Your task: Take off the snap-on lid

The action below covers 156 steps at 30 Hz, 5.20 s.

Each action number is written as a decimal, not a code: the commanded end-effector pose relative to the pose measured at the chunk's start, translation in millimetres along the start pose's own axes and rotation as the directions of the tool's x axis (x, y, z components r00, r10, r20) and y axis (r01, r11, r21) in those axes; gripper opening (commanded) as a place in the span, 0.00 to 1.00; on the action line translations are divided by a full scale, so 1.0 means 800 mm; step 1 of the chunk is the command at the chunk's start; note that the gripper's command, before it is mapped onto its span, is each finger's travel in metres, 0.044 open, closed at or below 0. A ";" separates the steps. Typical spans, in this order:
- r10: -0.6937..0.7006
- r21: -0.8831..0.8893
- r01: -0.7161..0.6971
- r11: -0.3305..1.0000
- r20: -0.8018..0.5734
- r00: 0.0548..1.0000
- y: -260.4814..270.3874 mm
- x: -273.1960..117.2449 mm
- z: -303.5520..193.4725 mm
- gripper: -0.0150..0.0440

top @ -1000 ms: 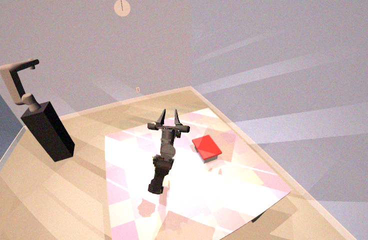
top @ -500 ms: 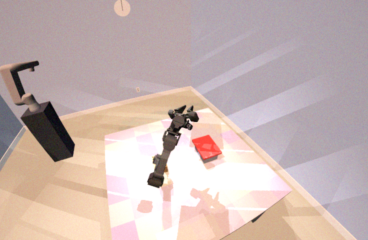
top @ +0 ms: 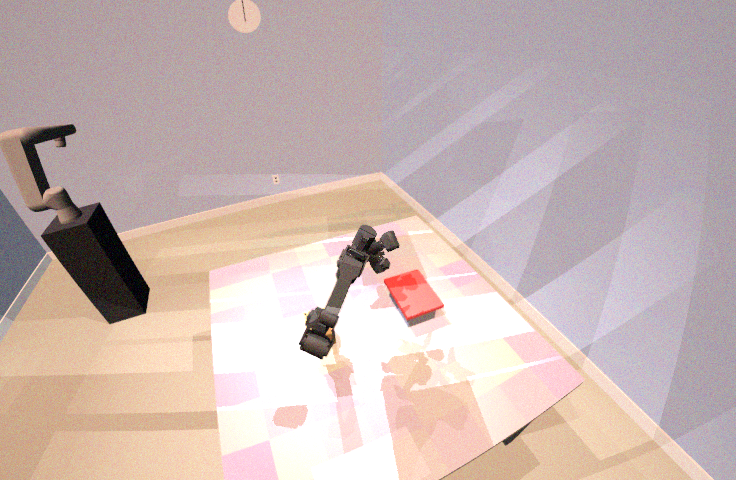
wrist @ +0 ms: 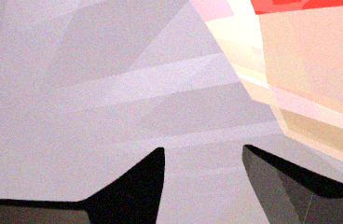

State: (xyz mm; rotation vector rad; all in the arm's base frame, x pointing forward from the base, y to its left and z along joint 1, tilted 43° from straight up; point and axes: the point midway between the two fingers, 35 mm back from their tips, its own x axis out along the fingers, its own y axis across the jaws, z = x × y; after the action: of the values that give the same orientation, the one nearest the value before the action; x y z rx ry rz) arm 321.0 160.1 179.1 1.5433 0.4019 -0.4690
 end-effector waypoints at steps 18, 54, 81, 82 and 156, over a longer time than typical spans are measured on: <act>-0.053 -0.450 0.313 0.836 0.503 0.863 -0.150 0.047 0.147 0.65; -0.059 -0.450 0.324 0.832 0.509 0.859 -0.203 0.103 0.216 0.65; -0.048 -0.457 0.318 0.831 0.511 0.858 -0.207 0.144 0.247 0.65; -0.048 -0.457 0.318 0.831 0.511 0.858 -0.207 0.144 0.247 0.61; -0.045 -0.456 0.315 0.832 0.510 0.859 -0.198 0.138 0.236 0.25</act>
State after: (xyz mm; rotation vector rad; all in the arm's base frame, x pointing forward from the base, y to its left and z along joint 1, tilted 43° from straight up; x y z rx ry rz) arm 323.2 -29.7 -15.4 0.8065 0.2616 -0.8044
